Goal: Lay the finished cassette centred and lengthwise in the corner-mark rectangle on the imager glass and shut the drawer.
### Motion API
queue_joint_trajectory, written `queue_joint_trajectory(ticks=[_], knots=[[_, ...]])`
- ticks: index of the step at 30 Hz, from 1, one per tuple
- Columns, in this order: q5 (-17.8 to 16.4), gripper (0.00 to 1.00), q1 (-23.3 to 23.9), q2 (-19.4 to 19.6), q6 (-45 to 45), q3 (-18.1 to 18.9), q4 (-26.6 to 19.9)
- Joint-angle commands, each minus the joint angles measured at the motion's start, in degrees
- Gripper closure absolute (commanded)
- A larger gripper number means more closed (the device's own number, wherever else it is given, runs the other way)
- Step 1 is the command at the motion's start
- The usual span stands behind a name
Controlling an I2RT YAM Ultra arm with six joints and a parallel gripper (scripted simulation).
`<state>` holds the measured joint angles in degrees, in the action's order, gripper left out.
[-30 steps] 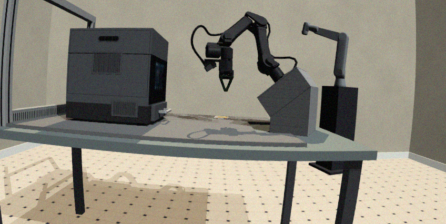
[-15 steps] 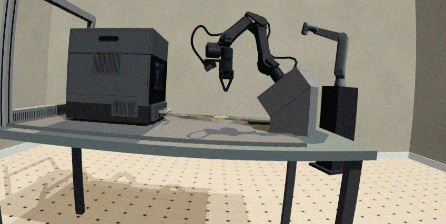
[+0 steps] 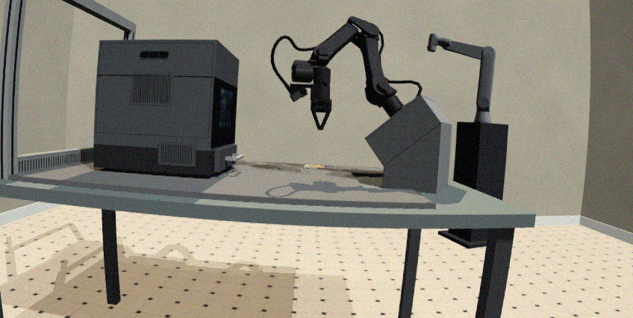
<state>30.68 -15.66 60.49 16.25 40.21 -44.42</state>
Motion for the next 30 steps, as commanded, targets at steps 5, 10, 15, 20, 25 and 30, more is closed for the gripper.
queue_joint_trajectory(ticks=[5,10,15,20,25,30], knots=[[0.55,0.65,-1.31,-1.06,0.52,1.96,1.05],[1.47,0.65,-3.44,-2.76,2.84,3.82,-4.53],[2.62,0.65,-6.24,-3.69,5.74,6.21,-9.36],[2.92,0.65,-6.71,-2.37,6.31,6.54,-10.01],[2.94,0.65,-6.76,-2.32,6.42,6.57,-10.09],[2.91,0.65,-6.76,-2.32,6.45,6.57,-10.13]])
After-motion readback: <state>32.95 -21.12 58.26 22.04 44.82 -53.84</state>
